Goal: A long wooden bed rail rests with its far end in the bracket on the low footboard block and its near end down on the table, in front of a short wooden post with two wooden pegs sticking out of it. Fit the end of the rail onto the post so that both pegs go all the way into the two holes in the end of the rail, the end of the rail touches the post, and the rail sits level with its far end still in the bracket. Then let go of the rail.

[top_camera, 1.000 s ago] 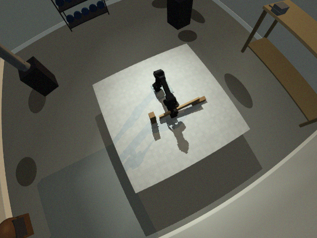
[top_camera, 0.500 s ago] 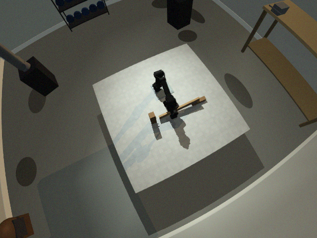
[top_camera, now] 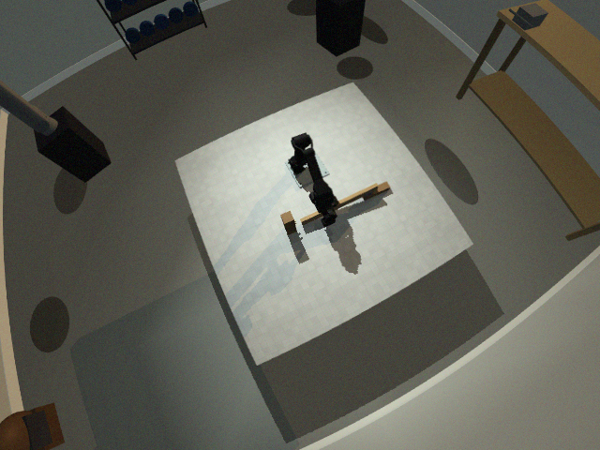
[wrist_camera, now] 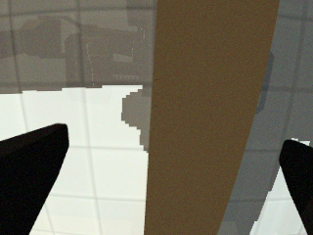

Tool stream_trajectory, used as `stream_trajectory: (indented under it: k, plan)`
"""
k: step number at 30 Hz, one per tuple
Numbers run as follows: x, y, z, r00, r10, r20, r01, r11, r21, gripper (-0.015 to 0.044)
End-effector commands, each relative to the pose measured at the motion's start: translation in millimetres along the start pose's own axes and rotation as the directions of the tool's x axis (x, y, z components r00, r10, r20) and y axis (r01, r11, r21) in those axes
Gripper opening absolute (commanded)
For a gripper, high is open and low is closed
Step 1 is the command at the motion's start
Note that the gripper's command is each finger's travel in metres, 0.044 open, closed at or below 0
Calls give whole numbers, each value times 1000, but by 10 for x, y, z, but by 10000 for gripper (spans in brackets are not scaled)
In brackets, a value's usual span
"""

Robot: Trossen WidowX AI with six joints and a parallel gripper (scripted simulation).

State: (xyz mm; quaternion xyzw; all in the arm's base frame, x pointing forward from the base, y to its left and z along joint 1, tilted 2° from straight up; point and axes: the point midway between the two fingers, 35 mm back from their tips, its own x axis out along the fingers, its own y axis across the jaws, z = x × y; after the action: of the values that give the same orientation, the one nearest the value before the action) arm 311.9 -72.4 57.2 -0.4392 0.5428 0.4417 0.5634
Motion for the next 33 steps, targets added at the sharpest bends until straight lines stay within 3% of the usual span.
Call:
stream_trajectory:
  k: [1, 15, 23, 33]
  plan:
    - [52, 13, -4, 1000, 4, -3, -4, 1000, -2, 440]
    - [52, 13, -4, 1000, 4, -3, -4, 1000, -2, 72]
    - [52, 13, -4, 1000, 4, -3, -4, 1000, -2, 0]
    - [52, 13, -4, 1000, 4, -3, -4, 1000, -2, 0]
